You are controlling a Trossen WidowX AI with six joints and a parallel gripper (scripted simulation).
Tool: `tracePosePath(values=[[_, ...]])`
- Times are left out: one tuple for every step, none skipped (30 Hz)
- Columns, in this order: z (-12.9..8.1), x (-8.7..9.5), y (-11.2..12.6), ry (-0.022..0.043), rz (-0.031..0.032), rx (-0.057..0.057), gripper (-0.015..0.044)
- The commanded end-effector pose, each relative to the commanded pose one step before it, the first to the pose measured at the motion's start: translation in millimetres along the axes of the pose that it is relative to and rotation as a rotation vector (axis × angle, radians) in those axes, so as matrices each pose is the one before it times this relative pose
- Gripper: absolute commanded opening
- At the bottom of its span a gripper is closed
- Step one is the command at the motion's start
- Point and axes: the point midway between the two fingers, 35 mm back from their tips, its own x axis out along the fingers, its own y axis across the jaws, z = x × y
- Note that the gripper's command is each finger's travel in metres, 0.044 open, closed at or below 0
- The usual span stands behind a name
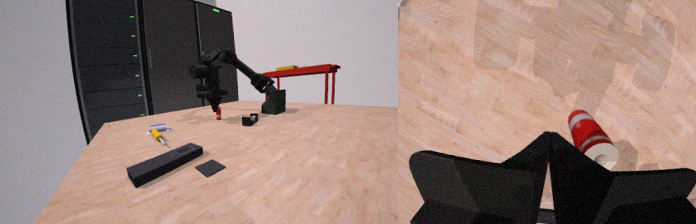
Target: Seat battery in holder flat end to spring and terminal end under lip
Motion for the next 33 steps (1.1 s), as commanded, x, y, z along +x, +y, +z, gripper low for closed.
tracePosePath(values=[[0.55,1.91,-8.78,-0.00403,-0.00846,-0.008,0.0],[0.07,-0.02,-1.65,0.00001,-0.00007,-0.0001,0.0],[0.06,-0.02,-1.65,0.0,-0.00007,-0.0001,0.0],[0.05,-0.01,-1.65,0.0,-0.00007,-0.0001,0.0],[0.04,-0.01,-1.65,0.0,-0.00007,-0.0001,0.0],[0.03,-0.01,-1.65,0.0,-0.00007,-0.0001,0.0],[0.02,0.0,-1.65,0.0,-0.00007,-0.0001,0.0],[0.01,0.0,-1.65,0.0,-0.00007,-0.0001,0.0],[0.0,0.01,-1.65,0.0,-0.00007,-0.0001,0.0],[-0.01,0.01,-1.65,-0.00001,-0.00008,-0.0001,0.0],[-0.02,0.02,-1.64,-0.00001,-0.00008,-0.0001,0.0],[-0.03,0.02,-1.64,-0.00001,-0.00008,-0.0001,0.0],[-0.04,0.03,-1.64,-0.00001,-0.00008,-0.0001,0.0],[-0.05,0.03,-1.64,-0.00001,-0.00008,-0.0001,0.0],[-0.06,0.04,-1.64,-0.00001,-0.00008,-0.0001,0.0],[-0.07,0.04,-1.64,-0.00001,-0.00008,-0.0001,0.0],[-0.08,0.04,-1.64,-0.00002,-0.00008,-0.0001,0.0],[-0.09,0.05,-1.64,-0.00002,-0.00008,-0.0001,0.0],[-0.1,0.05,-1.64,-0.00002,-0.00008,-0.0001,0.0],[-0.11,0.06,-1.63,-0.00002,-0.00008,-0.0001,0.0],[-0.13,0.06,-1.63,-0.00002,-0.00008,-0.0001,0.0],[-0.14,0.07,-1.63,-0.00002,-0.00008,-0.0001,0.0],[-0.15,0.07,-1.63,-0.00002,-0.00009,-0.0001,0.0],[-0.16,0.08,-1.63,-0.00003,-0.00009,-0.0001,0.0],[-0.17,0.08,-1.63,-0.00003,-0.00009,-0.0001,0.0],[-0.18,0.08,-1.62,-0.00003,-0.00009,-0.0001,0.0],[-0.19,0.09,-1.62,-0.00003,-0.00009,-0.0001,0.0],[-0.2,0.09,-1.62,-0.00003,-0.00009,-0.0001,0.0],[-0.17,0.08,-1.32,-0.00003,-0.00007,-0.0001,0.0],[-0.1,0.05,-0.79,-0.00002,-0.00004,0.0,0.0],[-0.04,0.02,-0.26,-0.00001,-0.00001,0.0,0.0],[0.0,0.0,0.0,0.0,0.0,0.0,0.0],[0.47,-3.0,4.23,0.0045,0.00699,0.0081,0.0]])
